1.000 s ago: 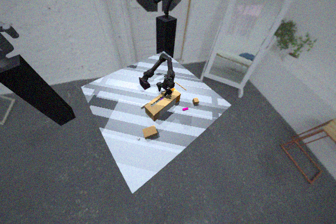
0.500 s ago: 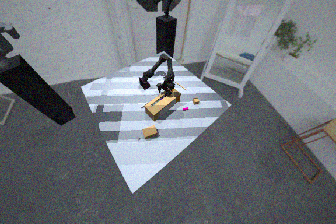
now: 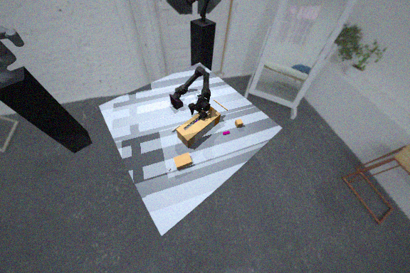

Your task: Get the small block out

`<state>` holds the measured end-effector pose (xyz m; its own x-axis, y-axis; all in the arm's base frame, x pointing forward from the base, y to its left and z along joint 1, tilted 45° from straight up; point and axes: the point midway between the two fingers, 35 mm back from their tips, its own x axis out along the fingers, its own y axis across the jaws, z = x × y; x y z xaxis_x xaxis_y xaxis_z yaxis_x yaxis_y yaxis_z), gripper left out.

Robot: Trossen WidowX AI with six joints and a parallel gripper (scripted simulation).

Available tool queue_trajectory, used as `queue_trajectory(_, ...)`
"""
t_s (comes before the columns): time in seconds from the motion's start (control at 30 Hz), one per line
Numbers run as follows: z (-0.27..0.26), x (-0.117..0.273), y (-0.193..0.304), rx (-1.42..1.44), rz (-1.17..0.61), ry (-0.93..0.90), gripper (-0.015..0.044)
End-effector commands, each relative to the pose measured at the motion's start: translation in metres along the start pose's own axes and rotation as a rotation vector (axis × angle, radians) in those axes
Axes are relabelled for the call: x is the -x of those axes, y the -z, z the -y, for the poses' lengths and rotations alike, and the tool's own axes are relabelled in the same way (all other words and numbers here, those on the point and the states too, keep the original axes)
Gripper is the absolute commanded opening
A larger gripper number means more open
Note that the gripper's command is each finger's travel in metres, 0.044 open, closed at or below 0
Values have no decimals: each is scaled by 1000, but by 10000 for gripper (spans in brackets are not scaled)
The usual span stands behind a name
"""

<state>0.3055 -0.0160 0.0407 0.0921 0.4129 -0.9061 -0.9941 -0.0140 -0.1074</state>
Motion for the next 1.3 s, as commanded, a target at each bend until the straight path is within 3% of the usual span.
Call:
queue_trajectory(0.0,-2,-7,11,-1,0,-11,400)
queue_trajectory(0.67,-2,-24,58,-1,-2,-11,400)
queue_trajectory(1.27,-4,-21,50,-1,-2,-11,400)
